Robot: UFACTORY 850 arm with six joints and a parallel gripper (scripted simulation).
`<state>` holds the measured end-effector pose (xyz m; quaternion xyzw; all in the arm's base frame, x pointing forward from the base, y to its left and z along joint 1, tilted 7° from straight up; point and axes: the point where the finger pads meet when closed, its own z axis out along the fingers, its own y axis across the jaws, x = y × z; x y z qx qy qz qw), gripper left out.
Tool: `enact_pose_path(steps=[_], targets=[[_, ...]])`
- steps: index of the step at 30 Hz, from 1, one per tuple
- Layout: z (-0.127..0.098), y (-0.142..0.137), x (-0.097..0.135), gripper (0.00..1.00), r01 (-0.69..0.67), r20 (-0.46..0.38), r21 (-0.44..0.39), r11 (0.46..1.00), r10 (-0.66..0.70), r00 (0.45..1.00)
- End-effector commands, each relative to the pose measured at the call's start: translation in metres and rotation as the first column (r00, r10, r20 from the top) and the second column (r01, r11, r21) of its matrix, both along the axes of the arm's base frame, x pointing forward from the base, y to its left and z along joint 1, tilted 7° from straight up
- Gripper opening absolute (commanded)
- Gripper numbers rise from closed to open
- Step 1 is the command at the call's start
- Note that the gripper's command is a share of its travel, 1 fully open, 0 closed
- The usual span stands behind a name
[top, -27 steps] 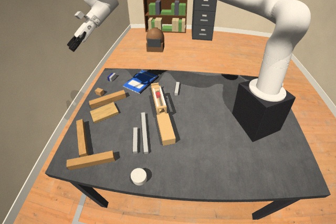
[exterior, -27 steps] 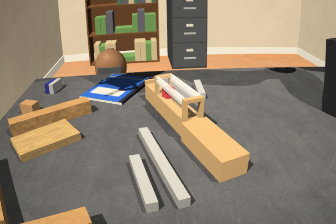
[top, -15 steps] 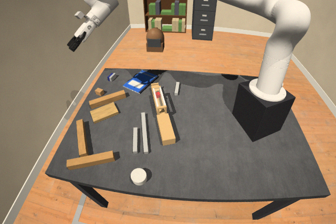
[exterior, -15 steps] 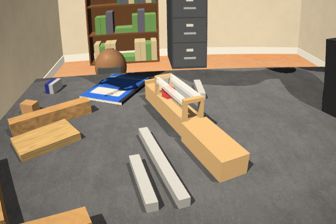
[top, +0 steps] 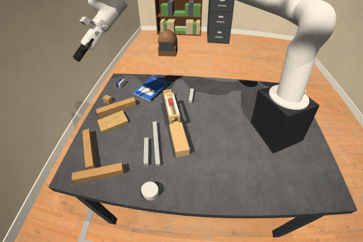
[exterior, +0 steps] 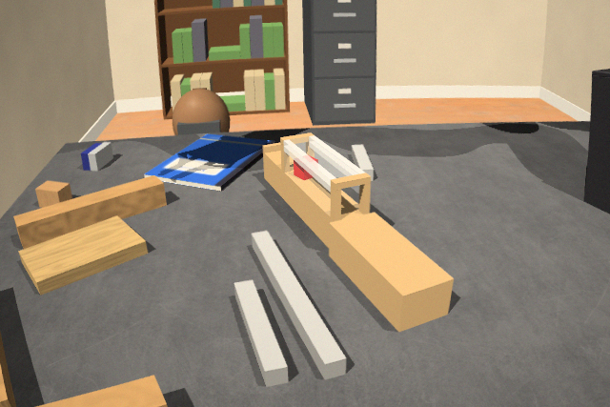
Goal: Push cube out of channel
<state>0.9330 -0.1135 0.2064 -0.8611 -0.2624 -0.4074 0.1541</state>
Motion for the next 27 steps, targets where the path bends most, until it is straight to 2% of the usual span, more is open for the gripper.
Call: enact_pose_path(steps=[1,2,4,5,7,8,9,10,12,13,15,16,18,19,24,25,26,27], targets=[[-0.049,0.038,-0.025,0.0,-0.082,-0.117,-0.099,0.992,0.07,0.991],[-0.057,0.043,-0.031,0.0,-0.115,-0.156,-0.133,0.984,0.094,0.983],[-0.066,0.05,-0.036,0.0,-0.115,-0.156,-0.133,0.984,0.094,0.983],[-0.081,0.061,-0.046,0.0,-0.153,-0.198,-0.17,0.973,0.119,0.973],[-0.081,0.061,-0.046,0.0,-0.153,-0.198,-0.17,0.973,0.119,0.973],[-0.102,0.076,-0.061,0.0,-0.197,-0.241,-0.209,0.958,0.145,0.96],[-0.102,0.076,-0.061,0.0,-0.197,-0.241,-0.209,0.958,0.145,0.96],[-0.115,0.084,-0.072,0.0,-0.245,-0.285,-0.249,0.937,0.171,0.943],[-0.12,0.088,-0.076,0.0,-0.245,-0.285,-0.249,0.937,0.171,0.943],[-0.134,0.098,-0.089,0.0,-0.297,-0.327,-0.289,0.91,0.197,0.924],[-0.138,0.101,-0.092,0.0,-0.297,-0.327,-0.289,0.91,0.197,0.924],[-0.154,0.112,-0.108,0.0,-0.351,-0.369,-0.327,0.877,0.224,0.902],[-0.155,0.113,-0.108,0.0,-0.351,-0.369,-0.327,0.877,0.224,0.902],[-0.171,0.124,-0.125,0.0,-0.407,-0.408,-0.363,0.838,0.249,0.878],[-0.171,0.124,-0.125,0.0,-0.407,-0.408,-0.363,0.838,0.249,0.878],[-0.186,0.134,-0.142,0.0,-0.462,-0.445,-0.396,0.793,0.274,0.853],[-0.186,0.134,-0.142,0.0,-0.462,-0.445,-0.396,0.793,0.274,0.853],[-0.199,0.144,-0.158,0.0,-0.516,-0.478,-0.426,0.744,0.299,0.826]])
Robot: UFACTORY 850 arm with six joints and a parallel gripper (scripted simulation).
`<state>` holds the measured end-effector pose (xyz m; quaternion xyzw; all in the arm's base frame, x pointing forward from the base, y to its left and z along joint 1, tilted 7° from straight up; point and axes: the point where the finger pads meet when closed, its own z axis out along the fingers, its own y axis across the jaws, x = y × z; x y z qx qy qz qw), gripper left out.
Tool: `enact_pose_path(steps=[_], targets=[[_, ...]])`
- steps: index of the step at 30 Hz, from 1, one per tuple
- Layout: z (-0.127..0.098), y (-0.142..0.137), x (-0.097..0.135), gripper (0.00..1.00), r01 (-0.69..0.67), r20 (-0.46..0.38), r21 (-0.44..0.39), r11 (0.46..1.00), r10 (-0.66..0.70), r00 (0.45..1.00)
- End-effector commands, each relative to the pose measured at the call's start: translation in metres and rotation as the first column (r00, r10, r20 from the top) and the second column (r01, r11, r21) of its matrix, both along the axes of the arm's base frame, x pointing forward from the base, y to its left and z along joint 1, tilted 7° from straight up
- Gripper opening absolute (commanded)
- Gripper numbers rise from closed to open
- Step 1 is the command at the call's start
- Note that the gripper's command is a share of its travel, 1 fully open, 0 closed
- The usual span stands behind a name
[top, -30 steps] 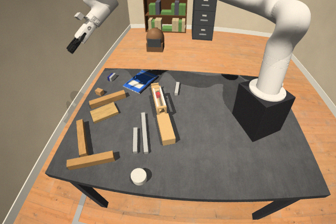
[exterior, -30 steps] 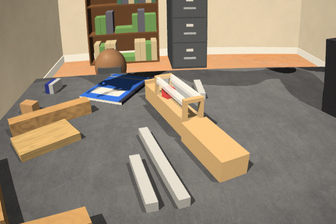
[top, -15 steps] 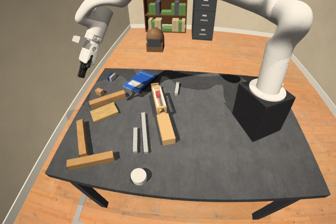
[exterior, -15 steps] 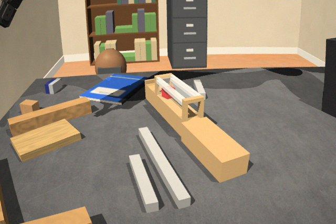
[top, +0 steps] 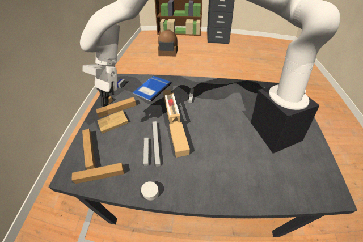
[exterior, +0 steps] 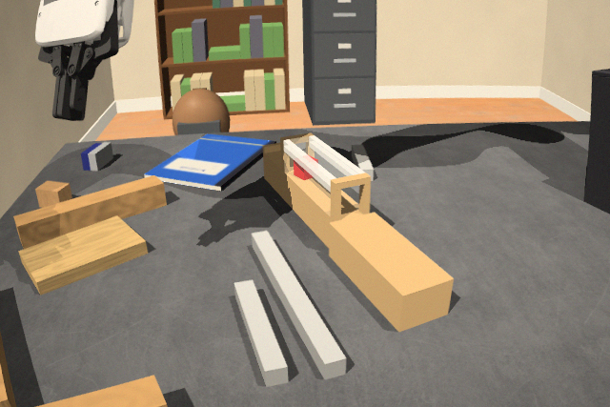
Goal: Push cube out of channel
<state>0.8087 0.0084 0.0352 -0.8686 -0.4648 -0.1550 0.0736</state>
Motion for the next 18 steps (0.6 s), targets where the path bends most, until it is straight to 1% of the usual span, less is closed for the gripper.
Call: enact_pose_path(steps=[1,3,4,6,7,10,11,14,15,17,18], targets=[[-0.028,0.022,-0.034,0.0,-0.108,-0.062,-0.12,0.987,0.101,0.993],[-0.028,0.022,-0.034,0.0,-0.108,-0.062,-0.12,0.987,0.101,0.993],[-0.04,0.031,-0.05,0.0,-0.168,-0.086,-0.165,0.972,0.156,0.984],[-0.04,0.031,-0.05,0.0,-0.168,-0.086,-0.165,0.972,0.156,0.984],[-0.05,0.04,-0.065,0.0,-0.228,-0.109,-0.206,0.952,0.209,0.972],[-0.05,0.04,-0.065,0.0,-0.228,-0.109,-0.206,0.952,0.209,0.972],[-0.06,0.048,-0.079,0.0,-0.286,-0.131,-0.242,0.927,0.261,0.956],[-0.06,0.048,-0.079,0.0,-0.286,-0.131,-0.242,0.927,0.261,0.956],[-0.068,0.055,-0.092,0.0,-0.34,-0.15,-0.272,0.9,0.31,0.939],[-0.068,0.055,-0.092,0.0,-0.34,-0.15,-0.272,0.9,0.31,0.939],[-0.075,0.062,-0.104,0.0,-0.39,-0.167,-0.297,0.872,0.355,0.92]])
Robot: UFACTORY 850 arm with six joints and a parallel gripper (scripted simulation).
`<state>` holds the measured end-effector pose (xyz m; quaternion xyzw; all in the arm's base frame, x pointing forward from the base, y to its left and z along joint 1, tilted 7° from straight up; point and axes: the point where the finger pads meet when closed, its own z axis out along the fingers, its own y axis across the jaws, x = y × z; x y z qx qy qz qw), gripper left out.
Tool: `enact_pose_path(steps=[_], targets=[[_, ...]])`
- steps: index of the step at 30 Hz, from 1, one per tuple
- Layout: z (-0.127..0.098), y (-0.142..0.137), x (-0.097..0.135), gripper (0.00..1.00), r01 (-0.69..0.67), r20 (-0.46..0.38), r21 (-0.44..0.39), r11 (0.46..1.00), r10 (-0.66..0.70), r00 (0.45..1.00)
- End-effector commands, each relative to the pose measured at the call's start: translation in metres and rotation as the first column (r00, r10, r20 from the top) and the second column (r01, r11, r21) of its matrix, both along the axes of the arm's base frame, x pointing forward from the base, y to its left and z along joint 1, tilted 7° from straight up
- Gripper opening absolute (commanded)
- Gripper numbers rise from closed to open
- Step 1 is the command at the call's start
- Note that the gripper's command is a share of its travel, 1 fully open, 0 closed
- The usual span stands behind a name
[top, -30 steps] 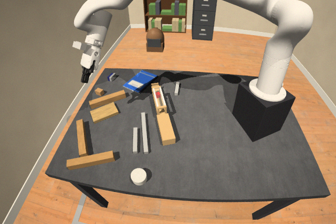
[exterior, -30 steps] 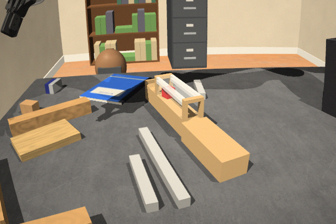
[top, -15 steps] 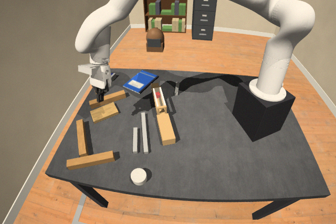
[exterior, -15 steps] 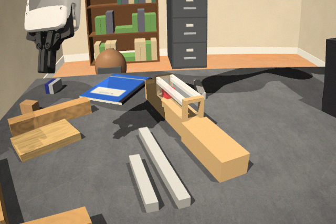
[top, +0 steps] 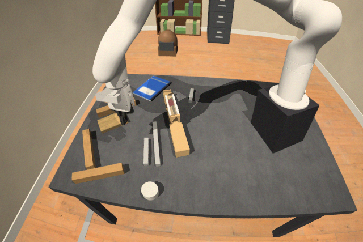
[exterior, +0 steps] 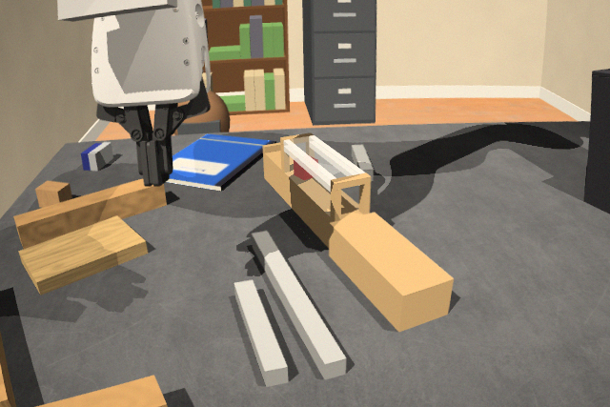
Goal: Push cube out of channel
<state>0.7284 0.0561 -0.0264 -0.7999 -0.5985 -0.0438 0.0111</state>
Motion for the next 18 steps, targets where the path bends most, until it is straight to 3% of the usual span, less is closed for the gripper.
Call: enact_pose_path(steps=[1,5,18], targets=[[-0.013,0.014,-0.023,0.0,-0.098,-0.017,-0.084,0.992,0.097,0.995],[-0.025,0.026,-0.043,0.0,-0.192,-0.035,-0.131,0.973,0.189,0.981],[-0.04,0.044,-0.074,0.0,-0.339,-0.063,-0.187,0.922,0.333,0.941]])
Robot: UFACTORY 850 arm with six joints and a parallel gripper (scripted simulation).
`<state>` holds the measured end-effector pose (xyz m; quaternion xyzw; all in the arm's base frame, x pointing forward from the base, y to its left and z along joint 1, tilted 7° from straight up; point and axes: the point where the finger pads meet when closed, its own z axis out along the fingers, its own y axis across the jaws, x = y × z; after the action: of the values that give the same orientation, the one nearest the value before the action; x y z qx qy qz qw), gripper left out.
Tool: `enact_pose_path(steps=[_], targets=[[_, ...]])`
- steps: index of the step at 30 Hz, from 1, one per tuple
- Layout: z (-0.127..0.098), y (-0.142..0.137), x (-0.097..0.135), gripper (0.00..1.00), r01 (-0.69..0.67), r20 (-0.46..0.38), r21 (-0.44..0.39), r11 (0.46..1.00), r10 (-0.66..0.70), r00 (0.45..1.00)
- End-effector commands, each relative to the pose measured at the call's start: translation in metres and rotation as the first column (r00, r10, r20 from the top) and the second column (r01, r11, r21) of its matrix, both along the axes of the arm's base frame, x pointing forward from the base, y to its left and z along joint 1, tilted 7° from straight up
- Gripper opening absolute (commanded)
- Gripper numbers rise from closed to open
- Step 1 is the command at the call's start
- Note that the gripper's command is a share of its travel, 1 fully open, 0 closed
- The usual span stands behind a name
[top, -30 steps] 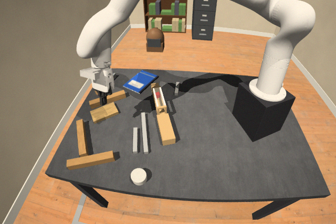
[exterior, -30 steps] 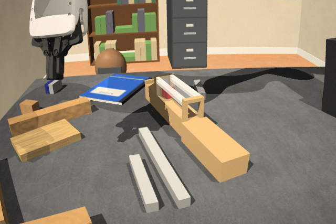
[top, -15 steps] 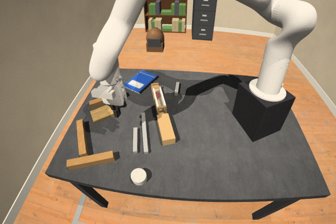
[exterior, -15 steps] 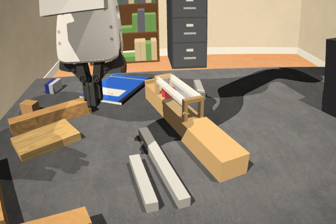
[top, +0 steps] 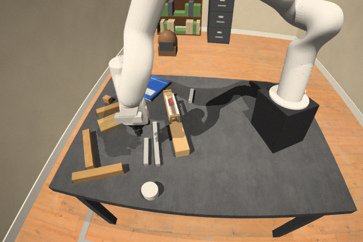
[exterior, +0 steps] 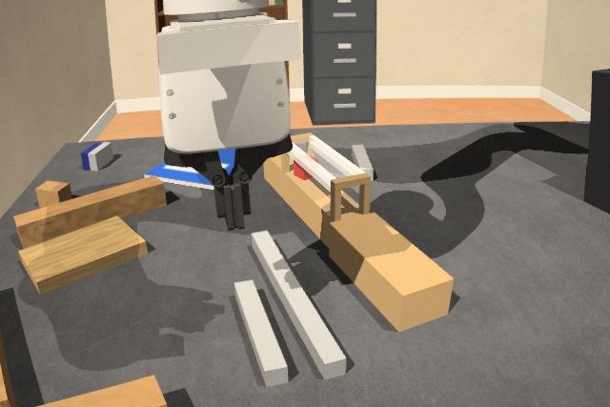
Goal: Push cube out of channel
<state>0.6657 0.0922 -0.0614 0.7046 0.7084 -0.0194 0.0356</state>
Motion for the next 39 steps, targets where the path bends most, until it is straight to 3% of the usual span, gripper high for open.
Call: enact_pose_path(steps=[1,29,34,39], targets=[[-0.0048,0.0079,-0.0117,0.0,-0.06,0.004,-0.038,0.997,0.06,0.998],[-0.0049,0.008,-0.0118,0.0,-0.043,0.006,-0.038,0.998,0.043,0.999],[-0.0049,0.008,-0.0117,0.0,0.034,0.015,-0.035,0.999,-0.034,0.999],[-0.0049,0.0081,-0.0116,0.0,0.196,0.032,-0.027,0.98,-0.195,0.98]])
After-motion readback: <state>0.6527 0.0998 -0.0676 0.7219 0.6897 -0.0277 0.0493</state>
